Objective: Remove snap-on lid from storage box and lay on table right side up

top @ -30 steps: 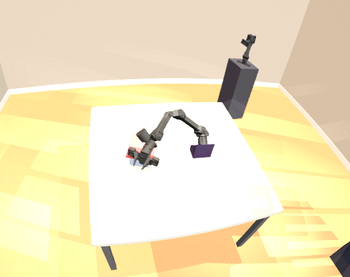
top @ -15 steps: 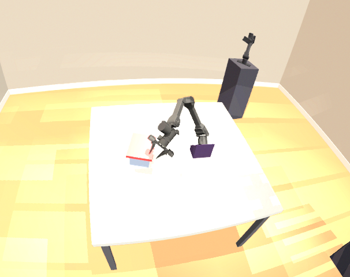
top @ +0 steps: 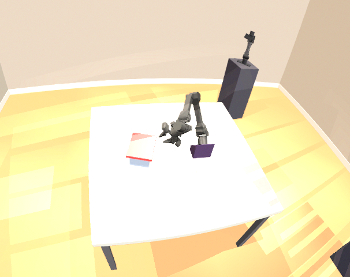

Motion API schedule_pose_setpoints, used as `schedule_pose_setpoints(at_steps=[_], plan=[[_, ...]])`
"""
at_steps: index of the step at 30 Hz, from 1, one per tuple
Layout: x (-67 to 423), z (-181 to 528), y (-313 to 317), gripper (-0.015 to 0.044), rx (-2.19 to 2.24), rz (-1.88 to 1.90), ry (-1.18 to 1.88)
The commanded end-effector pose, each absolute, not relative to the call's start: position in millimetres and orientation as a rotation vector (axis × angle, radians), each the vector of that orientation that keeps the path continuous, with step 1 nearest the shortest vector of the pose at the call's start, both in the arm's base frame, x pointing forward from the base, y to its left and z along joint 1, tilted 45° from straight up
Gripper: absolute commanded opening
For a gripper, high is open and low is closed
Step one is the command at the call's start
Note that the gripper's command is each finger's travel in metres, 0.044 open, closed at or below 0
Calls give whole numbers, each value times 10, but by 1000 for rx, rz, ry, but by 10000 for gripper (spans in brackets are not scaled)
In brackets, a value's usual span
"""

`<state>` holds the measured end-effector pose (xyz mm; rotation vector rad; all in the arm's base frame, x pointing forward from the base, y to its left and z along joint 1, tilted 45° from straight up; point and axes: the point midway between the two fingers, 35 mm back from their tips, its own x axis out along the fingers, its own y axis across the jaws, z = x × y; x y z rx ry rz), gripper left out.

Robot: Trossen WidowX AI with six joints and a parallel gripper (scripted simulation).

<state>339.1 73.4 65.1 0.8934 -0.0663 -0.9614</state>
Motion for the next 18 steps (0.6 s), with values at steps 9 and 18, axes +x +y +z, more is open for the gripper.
schedule_pose_setpoints(at_steps=[9, 18], plan=[[3315, 401, 466, 235, 870, -958, -76], [3291, 303, 345, 235, 868, -958, -77]])
